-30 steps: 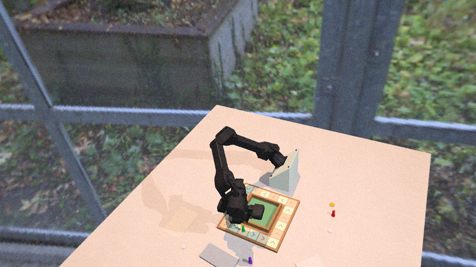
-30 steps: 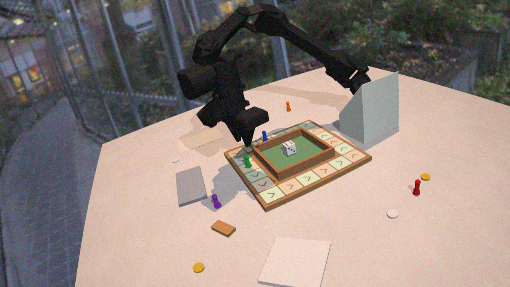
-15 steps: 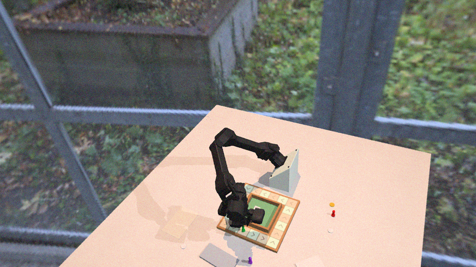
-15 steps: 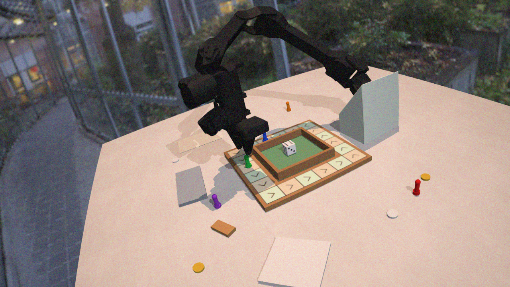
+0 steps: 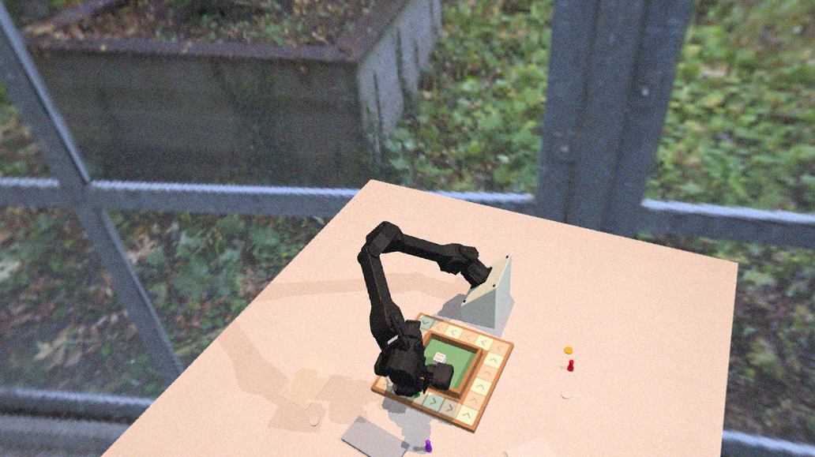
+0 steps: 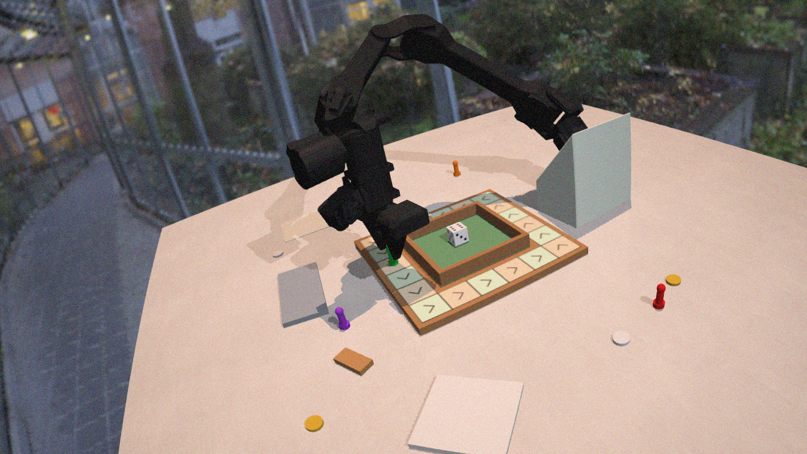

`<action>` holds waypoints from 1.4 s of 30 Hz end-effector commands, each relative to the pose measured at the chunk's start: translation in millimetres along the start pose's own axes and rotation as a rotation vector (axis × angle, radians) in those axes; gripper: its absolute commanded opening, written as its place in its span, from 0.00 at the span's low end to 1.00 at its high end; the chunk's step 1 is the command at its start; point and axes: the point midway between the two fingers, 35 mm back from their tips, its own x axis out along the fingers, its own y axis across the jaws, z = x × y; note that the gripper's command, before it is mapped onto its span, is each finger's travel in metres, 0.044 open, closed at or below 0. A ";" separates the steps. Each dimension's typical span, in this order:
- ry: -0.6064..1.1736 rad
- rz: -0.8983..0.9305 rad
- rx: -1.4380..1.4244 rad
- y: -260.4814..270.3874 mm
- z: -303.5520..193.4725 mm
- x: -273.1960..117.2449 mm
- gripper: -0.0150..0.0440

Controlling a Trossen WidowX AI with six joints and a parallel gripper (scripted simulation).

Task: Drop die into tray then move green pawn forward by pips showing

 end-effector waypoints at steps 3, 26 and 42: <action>0.003 -0.004 -0.005 -0.1 -1.6 9.5 0.59; 0.002 0.001 -0.006 1.0 2.5 -15.8 0.25; 0.004 0.002 -0.006 -0.8 -3.0 -112.2 0.25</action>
